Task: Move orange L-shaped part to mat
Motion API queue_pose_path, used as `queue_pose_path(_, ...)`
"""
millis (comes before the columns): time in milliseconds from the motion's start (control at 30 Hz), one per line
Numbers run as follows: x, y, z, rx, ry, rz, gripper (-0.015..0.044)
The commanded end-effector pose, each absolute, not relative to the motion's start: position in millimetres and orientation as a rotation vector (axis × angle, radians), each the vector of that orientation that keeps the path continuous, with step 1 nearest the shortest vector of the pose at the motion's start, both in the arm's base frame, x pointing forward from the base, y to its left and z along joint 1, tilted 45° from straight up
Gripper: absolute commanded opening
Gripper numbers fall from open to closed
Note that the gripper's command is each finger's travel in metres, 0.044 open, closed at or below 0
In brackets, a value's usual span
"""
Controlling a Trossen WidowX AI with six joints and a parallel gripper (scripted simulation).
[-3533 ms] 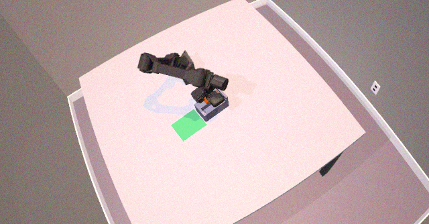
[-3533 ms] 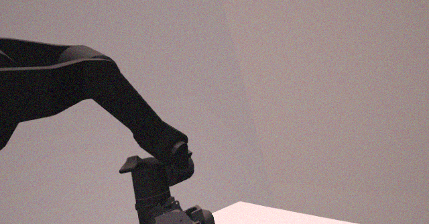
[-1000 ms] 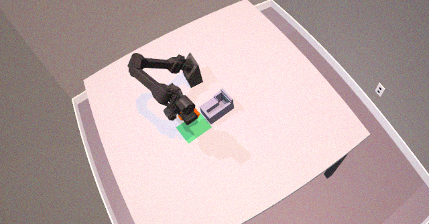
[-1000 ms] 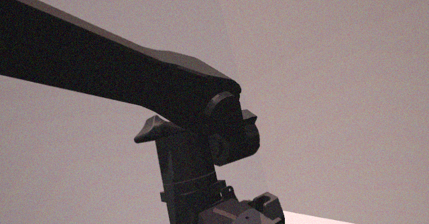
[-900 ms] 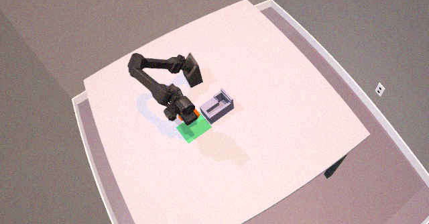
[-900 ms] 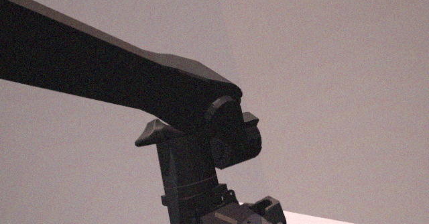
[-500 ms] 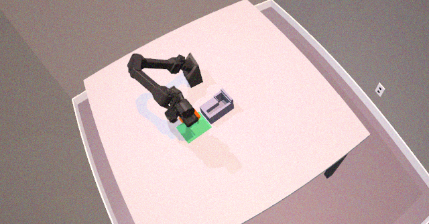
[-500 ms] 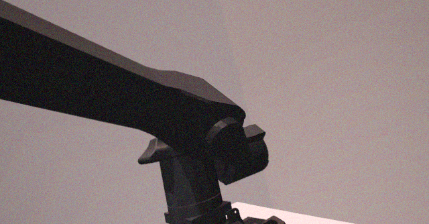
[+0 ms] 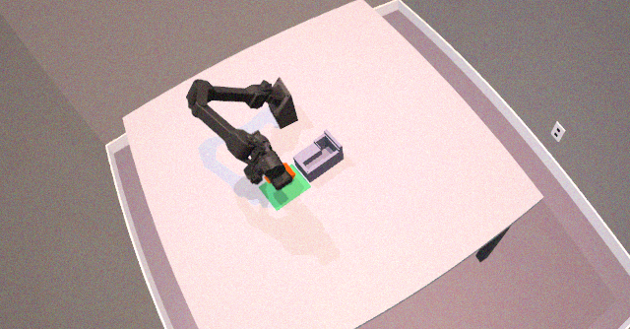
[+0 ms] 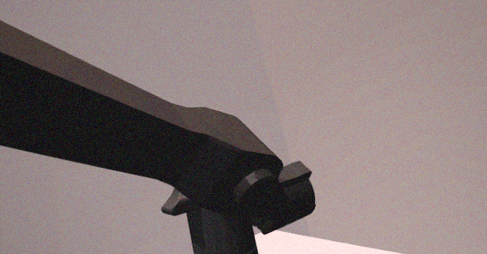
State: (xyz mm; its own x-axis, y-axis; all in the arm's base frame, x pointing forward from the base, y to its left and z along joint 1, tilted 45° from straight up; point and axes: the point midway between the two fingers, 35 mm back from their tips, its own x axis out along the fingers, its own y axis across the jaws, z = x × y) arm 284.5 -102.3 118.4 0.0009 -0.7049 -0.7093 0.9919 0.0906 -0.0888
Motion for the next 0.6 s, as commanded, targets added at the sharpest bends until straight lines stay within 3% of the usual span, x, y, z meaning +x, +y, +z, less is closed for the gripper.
queue_pose_path(0, 283.7, -108.2, 112.9, 0.511, 0.704, -1.431, 0.0)
queue_pose_path(567, 283.3, -125.8, 95.9, 0.509, 0.703, -1.431, 0.0)
